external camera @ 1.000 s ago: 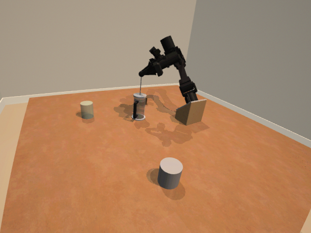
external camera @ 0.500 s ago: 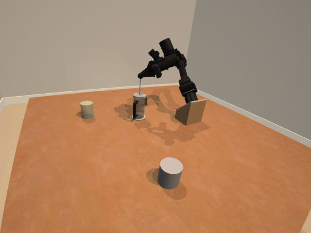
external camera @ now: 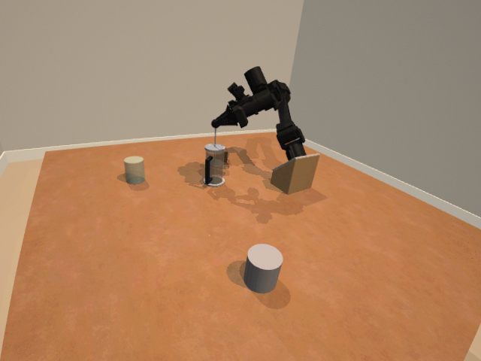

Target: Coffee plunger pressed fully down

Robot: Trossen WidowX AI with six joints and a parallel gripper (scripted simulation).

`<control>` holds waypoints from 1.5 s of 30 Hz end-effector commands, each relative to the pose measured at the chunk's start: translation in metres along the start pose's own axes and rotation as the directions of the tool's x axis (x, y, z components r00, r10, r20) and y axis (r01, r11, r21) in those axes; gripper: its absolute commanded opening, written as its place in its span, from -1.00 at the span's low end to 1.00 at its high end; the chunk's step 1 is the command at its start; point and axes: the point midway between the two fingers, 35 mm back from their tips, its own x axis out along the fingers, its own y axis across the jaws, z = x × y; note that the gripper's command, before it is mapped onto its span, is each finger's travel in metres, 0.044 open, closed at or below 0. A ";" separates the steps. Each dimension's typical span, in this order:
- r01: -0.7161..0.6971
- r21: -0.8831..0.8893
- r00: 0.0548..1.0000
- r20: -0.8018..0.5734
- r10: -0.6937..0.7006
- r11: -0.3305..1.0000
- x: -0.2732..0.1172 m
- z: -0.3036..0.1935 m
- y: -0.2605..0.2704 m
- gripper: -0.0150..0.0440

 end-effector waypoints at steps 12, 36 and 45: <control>0.002 -0.035 1.000 -0.016 -0.002 0.999 0.017 -0.030 0.003 -0.09; 0.010 -0.038 1.000 -0.002 -0.010 0.999 0.035 -0.041 0.001 -0.09; 0.010 -0.038 1.000 -0.002 -0.010 0.999 0.035 -0.040 0.002 -0.09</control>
